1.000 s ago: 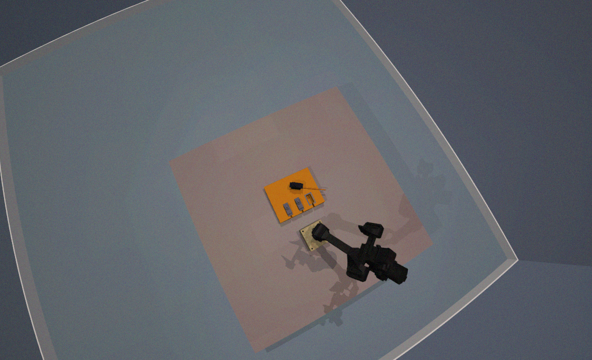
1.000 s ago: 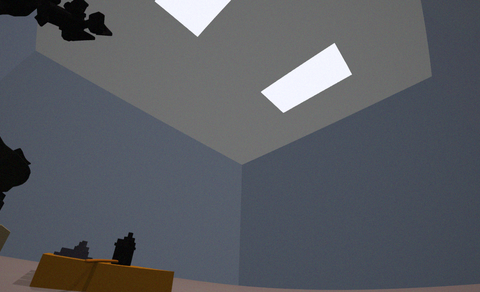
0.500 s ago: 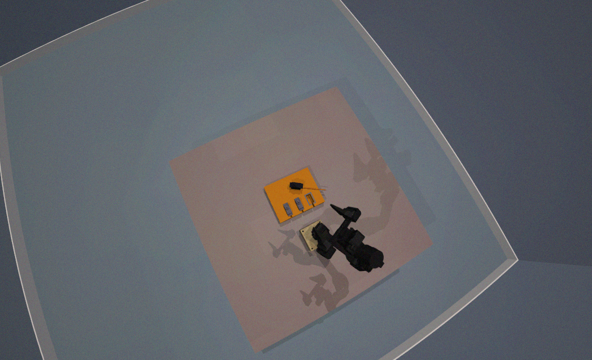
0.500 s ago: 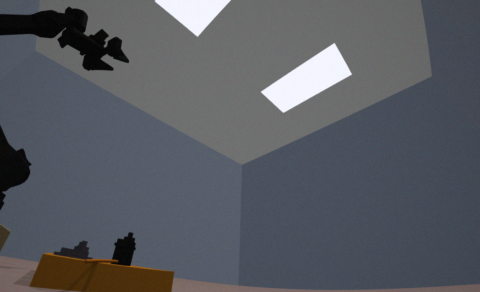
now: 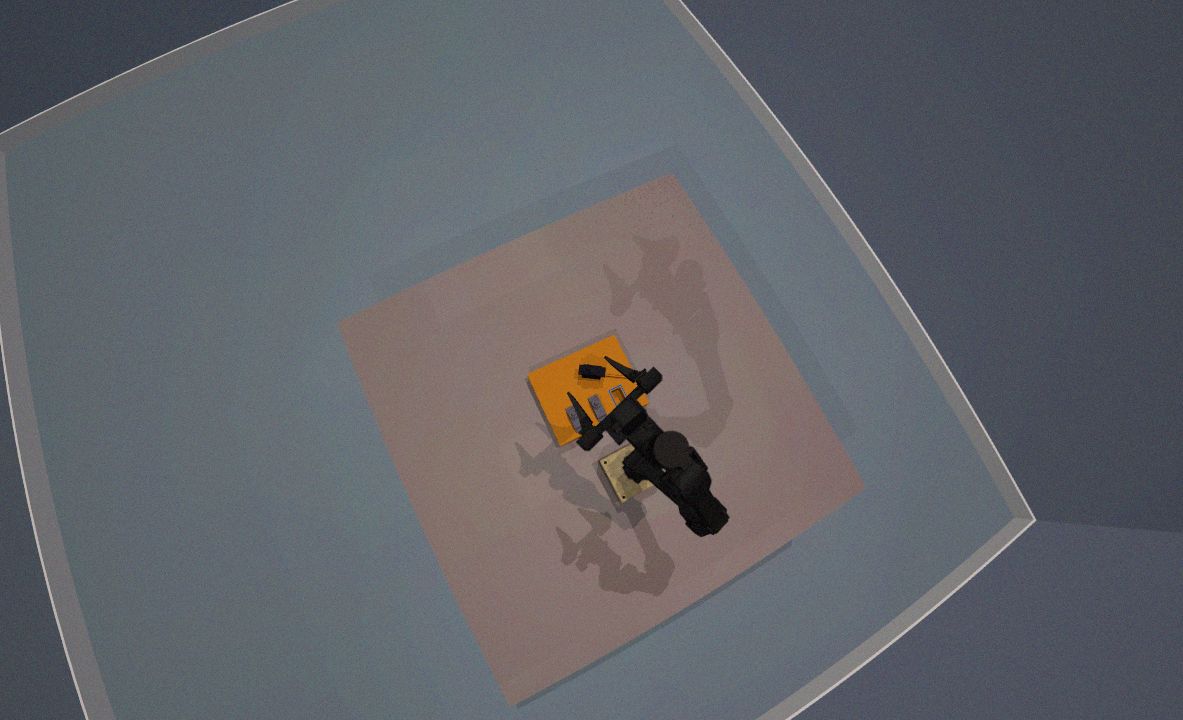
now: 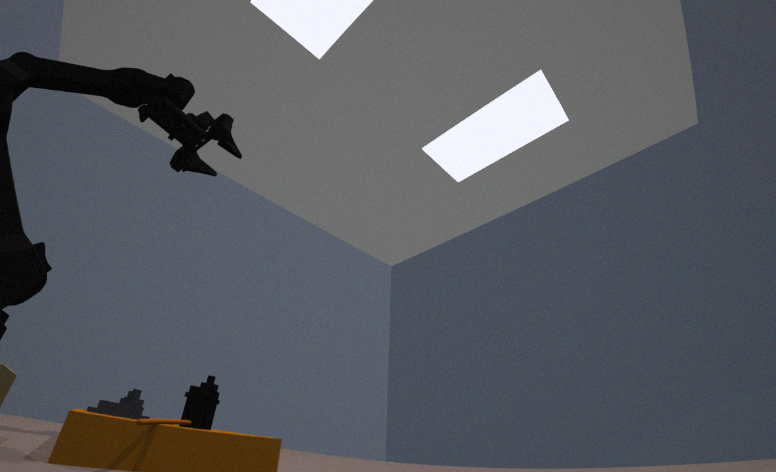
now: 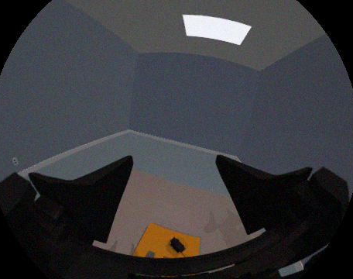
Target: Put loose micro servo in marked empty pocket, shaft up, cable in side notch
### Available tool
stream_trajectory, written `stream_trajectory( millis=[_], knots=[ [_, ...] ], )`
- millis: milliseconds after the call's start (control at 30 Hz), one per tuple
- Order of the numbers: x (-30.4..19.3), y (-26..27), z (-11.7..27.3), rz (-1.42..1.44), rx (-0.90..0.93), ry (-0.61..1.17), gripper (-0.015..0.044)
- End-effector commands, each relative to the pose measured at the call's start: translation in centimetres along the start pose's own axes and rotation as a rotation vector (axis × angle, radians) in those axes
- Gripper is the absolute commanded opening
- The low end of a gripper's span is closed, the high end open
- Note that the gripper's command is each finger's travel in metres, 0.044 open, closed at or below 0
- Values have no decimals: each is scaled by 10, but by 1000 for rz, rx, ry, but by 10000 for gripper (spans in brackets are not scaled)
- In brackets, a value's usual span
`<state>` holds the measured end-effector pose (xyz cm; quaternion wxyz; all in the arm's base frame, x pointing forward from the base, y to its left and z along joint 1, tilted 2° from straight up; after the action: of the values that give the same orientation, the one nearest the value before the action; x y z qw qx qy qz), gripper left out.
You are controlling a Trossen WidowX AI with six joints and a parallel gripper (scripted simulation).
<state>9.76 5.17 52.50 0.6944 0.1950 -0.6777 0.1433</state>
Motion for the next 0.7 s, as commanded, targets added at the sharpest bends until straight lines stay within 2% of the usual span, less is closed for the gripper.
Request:
stream_trajectory(
  millis=[0,300,667],
  knots=[
    [-17,-6,-31,50,-33,113,440],
    [-63,-24,-88,188,-76,376,440],
    [-127,-53,-139,321,-64,700,440]
  ],
)
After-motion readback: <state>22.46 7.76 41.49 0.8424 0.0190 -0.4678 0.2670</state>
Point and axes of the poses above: the point midway between the two fingers, 35 mm back from their tips, its own z axis back along the fingers, its own y axis across the jaws, x = y × z, the point moved 10 cm from there along z, back along the fingers, and after that the axes turned 12 degrees about -z, right-handed, at the moved point
